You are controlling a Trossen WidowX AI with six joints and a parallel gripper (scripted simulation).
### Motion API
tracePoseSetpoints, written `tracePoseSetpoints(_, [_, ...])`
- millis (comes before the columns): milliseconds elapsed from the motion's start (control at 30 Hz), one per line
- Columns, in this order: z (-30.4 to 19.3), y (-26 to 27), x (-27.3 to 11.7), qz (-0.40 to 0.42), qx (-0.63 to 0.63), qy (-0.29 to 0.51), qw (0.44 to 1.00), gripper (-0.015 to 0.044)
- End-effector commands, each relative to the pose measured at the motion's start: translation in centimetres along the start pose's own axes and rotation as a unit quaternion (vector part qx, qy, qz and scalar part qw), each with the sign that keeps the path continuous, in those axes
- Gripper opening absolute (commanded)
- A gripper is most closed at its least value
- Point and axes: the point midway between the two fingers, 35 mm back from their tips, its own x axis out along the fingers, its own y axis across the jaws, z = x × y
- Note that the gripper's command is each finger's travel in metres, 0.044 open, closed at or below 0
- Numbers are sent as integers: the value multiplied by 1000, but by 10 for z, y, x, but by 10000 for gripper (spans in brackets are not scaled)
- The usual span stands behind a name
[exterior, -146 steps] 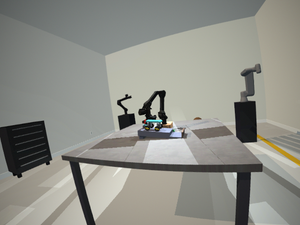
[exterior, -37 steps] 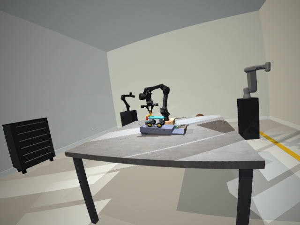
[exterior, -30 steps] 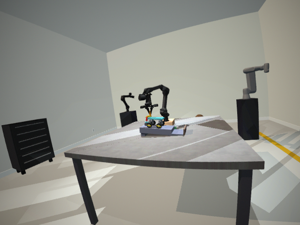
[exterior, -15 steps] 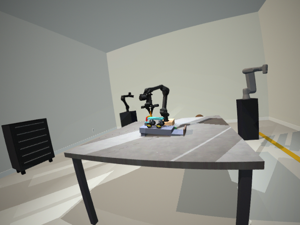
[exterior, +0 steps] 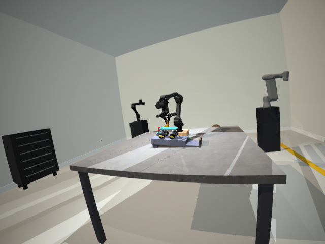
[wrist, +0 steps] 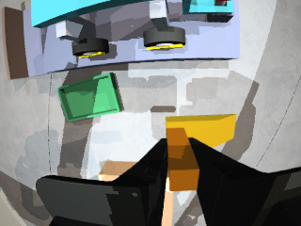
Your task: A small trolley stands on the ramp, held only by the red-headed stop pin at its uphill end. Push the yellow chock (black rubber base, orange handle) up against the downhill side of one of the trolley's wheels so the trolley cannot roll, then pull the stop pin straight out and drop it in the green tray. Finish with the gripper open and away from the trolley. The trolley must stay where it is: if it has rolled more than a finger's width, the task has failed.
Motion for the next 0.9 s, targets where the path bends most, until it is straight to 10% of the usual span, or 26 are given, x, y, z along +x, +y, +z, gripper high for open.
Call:
tracePoseSetpoints(0, [3, 10, 1, -2, 3, -1, 1000, 0])
tracePoseSetpoints(867, [26, 92, 7, 2, 3, -2, 1000, 0])
